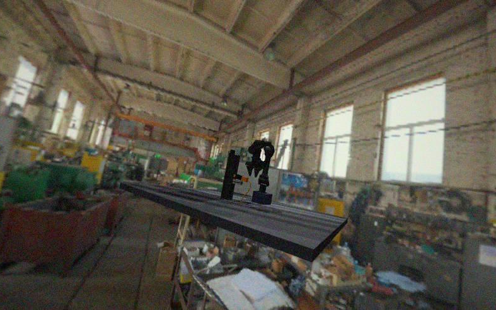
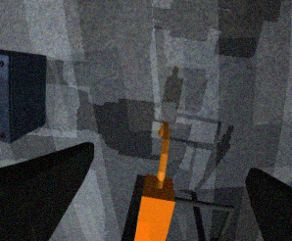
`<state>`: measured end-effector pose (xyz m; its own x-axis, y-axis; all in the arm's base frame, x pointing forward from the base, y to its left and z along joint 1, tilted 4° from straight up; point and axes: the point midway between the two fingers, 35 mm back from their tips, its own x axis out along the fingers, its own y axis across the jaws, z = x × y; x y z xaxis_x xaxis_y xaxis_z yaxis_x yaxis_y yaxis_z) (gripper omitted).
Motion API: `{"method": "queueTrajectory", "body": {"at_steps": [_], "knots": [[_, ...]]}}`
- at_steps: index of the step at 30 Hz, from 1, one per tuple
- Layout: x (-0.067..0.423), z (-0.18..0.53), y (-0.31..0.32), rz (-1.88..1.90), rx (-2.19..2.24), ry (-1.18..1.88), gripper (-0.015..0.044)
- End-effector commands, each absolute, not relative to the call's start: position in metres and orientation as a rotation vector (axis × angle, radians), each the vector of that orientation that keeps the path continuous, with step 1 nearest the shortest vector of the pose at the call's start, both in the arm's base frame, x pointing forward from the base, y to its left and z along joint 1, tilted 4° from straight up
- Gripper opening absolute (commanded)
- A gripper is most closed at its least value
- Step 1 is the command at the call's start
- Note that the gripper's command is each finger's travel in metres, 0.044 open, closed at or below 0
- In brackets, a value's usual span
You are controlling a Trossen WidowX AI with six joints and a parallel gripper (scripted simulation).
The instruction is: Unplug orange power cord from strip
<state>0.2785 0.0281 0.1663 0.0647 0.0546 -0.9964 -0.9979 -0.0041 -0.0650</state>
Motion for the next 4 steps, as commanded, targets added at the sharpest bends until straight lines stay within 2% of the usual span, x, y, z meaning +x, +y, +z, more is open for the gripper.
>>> {"method": "queueTrajectory", "body": {"at_steps": [1, 4], "knots": [[0.2778, 0.1674, 0.0278, 1.184, -1.201, 1.123, 0.044], [0.2778, 0.1674, 0.0278, 1.184, -1.201, 1.123, 0.044]]}}
